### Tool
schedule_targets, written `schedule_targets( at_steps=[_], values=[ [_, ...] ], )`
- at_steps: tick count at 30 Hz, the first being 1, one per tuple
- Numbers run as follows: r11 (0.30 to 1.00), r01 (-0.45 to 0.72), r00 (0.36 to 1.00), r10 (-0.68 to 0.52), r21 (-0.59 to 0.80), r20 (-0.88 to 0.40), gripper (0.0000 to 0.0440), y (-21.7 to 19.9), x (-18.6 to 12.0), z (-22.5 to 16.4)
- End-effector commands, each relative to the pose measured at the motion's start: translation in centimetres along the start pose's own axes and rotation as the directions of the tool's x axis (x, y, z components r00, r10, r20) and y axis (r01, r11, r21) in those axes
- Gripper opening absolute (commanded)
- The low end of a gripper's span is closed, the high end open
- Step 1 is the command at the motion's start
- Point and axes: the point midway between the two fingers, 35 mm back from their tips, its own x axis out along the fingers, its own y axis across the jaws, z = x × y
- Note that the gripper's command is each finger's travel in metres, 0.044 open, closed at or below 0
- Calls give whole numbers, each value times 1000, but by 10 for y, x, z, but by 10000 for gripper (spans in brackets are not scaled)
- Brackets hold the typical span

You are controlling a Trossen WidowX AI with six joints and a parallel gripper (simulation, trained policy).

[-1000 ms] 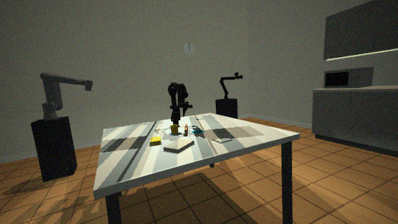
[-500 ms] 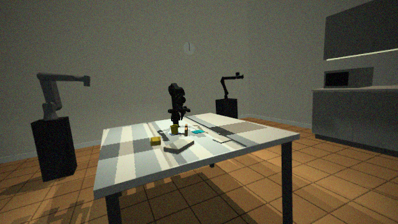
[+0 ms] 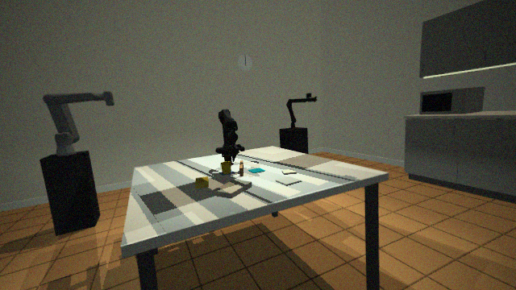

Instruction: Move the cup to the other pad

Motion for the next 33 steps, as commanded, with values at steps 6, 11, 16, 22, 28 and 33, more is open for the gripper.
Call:
schedule_targets(
  at_steps=[6, 11, 16, 22, 28, 33],
  values=[
    [997, -7, 1000, 5, -74, -30, 198, -3, 30, -3],
    [990, -20, 999, 15, -137, -36, 190, -3, 45, -3],
    [978, -20, 999, 11, -210, -41, 65, -5, 54, -4],
    [961, -18, 1000, 10, -275, -30, 2, -7, 49, -1],
    [948, -14, 1000, 13, -318, -7, 10, -8, 35, 4],
    [941, -10, 1000, 15, -337, 11, 11, -7, 22, 10]
  ],
)
